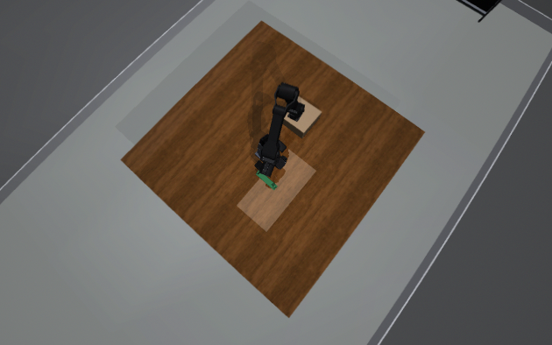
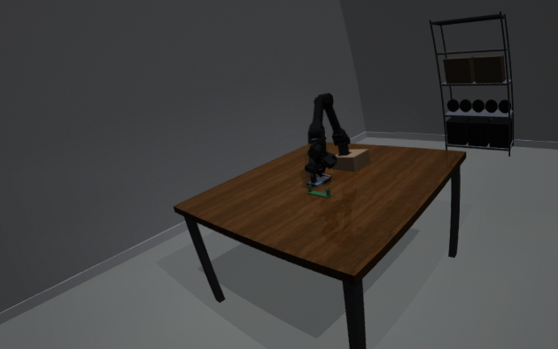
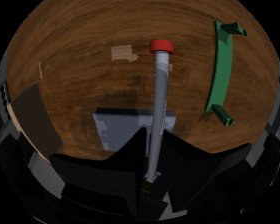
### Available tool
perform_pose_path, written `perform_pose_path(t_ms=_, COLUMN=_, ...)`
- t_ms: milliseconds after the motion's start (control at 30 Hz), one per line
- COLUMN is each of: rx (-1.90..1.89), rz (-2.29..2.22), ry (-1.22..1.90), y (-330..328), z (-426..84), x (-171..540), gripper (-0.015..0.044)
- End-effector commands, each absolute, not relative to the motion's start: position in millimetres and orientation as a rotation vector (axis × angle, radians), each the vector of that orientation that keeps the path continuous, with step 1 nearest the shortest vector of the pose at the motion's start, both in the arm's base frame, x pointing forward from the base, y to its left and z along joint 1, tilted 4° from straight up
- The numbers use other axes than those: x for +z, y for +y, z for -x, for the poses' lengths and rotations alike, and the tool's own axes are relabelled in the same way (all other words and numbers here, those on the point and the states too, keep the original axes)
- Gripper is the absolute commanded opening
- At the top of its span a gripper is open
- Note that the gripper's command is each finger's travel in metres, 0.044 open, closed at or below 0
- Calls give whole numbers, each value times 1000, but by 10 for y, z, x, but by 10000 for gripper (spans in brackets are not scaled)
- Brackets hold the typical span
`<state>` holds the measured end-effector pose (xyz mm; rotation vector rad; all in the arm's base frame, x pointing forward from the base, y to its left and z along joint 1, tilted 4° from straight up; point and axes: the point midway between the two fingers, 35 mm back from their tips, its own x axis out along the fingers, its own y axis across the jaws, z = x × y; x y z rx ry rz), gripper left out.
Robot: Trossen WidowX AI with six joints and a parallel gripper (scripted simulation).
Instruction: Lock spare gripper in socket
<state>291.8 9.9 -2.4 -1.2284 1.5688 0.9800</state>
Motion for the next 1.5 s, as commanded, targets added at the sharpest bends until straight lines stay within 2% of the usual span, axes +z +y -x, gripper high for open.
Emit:
perform_pose_path(t_ms=0, rx=979, rz=1228, ry=1570, y=98, z=-2918, x=-25, gripper=131)
perform_pose_path(t_ms=100, rx=979, rz=1228, ry=1570, y=98, z=-2918, x=-25, gripper=200)
perform_pose_path(t_ms=1467, rx=1008, rz=1269, ry=1593, y=603, z=-2975, x=543, gripper=200)
